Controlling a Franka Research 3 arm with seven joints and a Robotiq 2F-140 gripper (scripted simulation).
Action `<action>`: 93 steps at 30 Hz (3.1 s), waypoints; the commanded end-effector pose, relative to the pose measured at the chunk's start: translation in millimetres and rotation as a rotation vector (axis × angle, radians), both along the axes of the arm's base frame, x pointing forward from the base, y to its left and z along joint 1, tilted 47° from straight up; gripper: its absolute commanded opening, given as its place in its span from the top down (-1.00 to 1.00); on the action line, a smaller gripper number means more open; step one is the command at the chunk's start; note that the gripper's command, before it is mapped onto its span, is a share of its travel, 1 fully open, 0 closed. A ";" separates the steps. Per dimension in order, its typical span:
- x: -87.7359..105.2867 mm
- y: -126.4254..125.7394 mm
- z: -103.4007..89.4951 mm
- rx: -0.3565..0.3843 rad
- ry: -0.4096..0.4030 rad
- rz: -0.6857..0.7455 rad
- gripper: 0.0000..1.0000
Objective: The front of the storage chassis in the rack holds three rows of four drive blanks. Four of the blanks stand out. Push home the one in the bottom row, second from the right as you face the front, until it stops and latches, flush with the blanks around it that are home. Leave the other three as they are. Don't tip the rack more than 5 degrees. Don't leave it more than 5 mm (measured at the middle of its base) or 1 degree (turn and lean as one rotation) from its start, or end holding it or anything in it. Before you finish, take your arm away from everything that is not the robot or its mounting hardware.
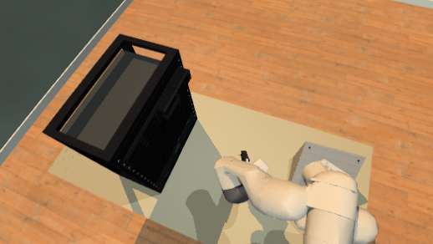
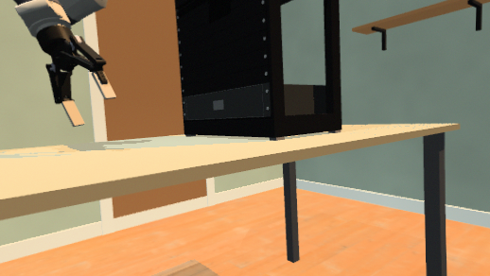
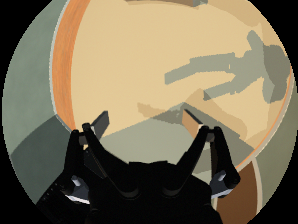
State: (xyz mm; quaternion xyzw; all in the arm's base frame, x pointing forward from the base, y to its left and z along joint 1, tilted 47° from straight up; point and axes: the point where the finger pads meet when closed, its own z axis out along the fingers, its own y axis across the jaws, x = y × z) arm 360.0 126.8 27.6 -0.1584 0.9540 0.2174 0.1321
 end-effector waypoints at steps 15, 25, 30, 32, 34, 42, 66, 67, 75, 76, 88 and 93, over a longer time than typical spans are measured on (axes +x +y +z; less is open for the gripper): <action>-8.4 -123.3 -68.2 -0.229 0.127 -0.331 -1.00; 15.0 -212.1 -48.8 -0.332 0.064 -0.545 -1.00; 31.2 -247.9 -26.5 -0.352 0.009 -0.646 -1.00; 40.0 -264.3 -12.6 -0.354 -0.023 -0.698 -1.00; 49.1 -279.6 2.9 -0.351 -0.058 -0.749 -1.00; 79.9 -323.6 66.3 -0.294 -0.191 -0.924 -1.00; 110.1 -360.2 155.2 -0.117 -0.358 -1.128 -1.00; 112.5 -363.2 164.7 -0.091 -0.374 -1.148 -1.00; 116.7 -368.6 183.2 -0.035 -0.405 -1.188 -1.00; 116.7 -368.6 183.2 -0.035 -0.405 -1.188 -1.00; 124.0 -379.8 224.9 0.122 -0.466 -1.278 -1.00; 125.8 -383.6 239.4 0.190 -0.484 -1.310 -1.00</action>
